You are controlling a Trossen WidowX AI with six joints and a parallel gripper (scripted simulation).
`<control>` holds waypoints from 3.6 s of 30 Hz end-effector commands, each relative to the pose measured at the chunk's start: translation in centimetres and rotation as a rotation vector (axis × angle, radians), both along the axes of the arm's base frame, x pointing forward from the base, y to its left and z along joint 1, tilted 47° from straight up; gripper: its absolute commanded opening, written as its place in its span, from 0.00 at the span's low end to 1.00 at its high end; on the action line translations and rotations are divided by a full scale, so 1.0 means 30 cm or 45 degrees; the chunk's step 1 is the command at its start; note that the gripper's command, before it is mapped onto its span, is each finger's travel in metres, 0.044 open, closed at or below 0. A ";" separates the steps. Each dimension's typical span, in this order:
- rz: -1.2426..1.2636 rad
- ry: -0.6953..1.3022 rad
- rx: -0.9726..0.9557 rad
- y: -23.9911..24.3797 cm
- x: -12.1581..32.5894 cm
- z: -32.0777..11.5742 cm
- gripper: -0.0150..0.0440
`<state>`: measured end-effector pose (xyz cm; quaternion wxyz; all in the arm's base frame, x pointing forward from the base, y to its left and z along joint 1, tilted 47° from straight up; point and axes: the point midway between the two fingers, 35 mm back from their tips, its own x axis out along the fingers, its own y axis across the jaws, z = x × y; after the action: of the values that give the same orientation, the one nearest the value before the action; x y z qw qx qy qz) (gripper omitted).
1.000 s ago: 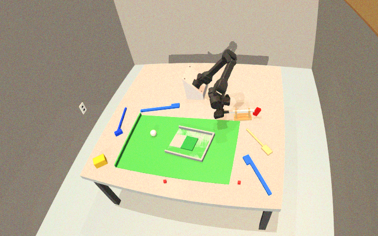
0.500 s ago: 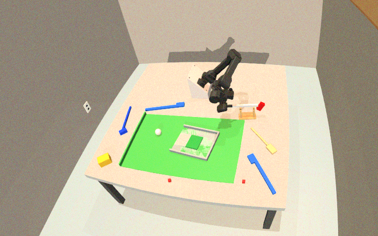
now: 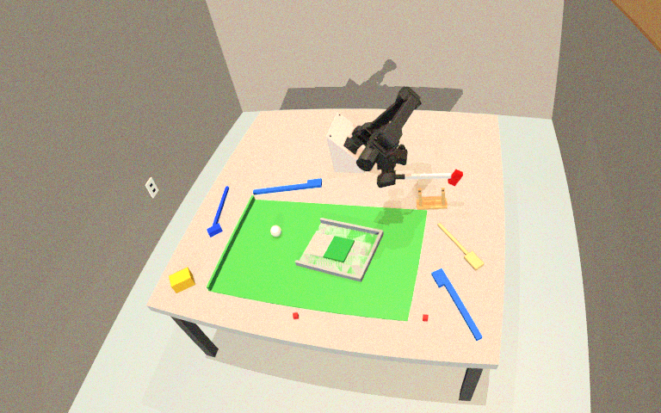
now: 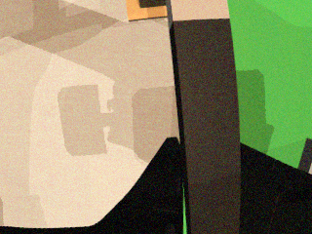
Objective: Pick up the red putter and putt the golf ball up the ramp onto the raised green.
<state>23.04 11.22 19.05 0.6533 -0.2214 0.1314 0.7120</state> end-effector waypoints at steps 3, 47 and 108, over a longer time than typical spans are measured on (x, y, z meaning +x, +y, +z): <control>-0.101 0.112 -0.046 -0.058 0.054 -0.045 0.25; -0.998 1.130 -0.296 -0.798 0.178 -0.626 0.25; -1.448 1.869 -0.296 -0.950 -0.108 -1.204 0.25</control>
<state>19.72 -17.57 -16.78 0.6292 0.3143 0.6722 0.2309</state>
